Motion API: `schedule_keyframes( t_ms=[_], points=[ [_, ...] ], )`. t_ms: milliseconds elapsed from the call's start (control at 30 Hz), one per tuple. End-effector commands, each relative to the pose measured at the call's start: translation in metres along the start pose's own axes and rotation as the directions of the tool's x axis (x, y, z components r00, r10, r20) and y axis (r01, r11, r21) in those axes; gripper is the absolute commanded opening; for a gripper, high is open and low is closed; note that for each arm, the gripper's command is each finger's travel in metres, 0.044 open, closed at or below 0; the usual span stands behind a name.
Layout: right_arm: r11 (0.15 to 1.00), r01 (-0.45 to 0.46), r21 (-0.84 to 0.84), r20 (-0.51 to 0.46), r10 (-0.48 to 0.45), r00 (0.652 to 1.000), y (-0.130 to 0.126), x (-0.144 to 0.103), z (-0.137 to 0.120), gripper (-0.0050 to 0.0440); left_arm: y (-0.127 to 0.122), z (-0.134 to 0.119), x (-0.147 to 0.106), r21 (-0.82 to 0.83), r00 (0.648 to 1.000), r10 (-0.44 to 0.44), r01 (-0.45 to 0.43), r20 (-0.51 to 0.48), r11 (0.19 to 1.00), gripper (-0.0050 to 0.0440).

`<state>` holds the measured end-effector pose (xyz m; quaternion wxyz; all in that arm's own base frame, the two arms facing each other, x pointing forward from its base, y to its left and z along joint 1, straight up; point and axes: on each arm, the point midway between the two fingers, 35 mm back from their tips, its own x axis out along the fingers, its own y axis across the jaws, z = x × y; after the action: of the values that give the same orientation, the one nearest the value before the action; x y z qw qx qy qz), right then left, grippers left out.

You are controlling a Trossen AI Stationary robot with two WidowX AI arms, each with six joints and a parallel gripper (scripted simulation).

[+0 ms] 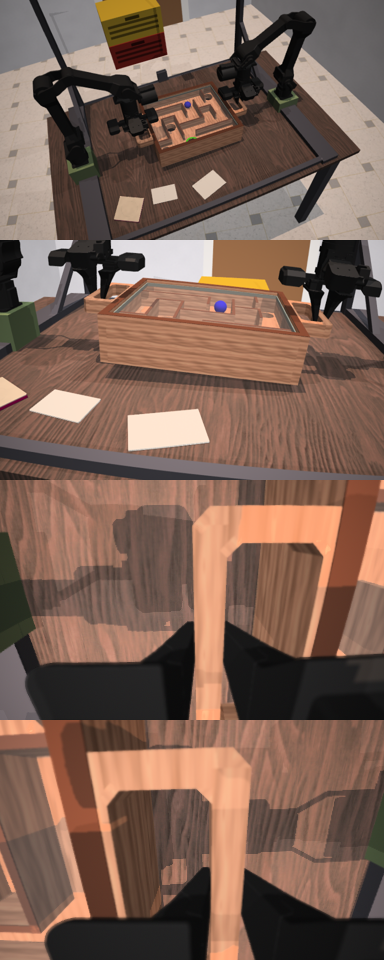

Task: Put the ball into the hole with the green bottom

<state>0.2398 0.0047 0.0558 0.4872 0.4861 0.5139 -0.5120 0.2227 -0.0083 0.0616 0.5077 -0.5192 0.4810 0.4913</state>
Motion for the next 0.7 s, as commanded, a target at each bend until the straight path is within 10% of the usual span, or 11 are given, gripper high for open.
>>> schedule_keyframes(
  t_ms=[0, 667],
  points=[
    [0.999, -0.05, 0.001, 0.002, 0.05, 0.999, 0.008, -0.014, -0.001, -0.005, -0.008, -0.001, -0.011, -0.003, 0.999, -0.048, 0.048, 0.001, 0.999, -0.005],
    [0.999, -0.051, 0.002, -0.011, 0.051, 0.999, 0.008, -0.014, 0.001, -0.005, -0.001, 0.001, -0.007, -0.002, 1.0, -0.025, 0.025, -0.012, 1.0, -0.005]
  ],
)
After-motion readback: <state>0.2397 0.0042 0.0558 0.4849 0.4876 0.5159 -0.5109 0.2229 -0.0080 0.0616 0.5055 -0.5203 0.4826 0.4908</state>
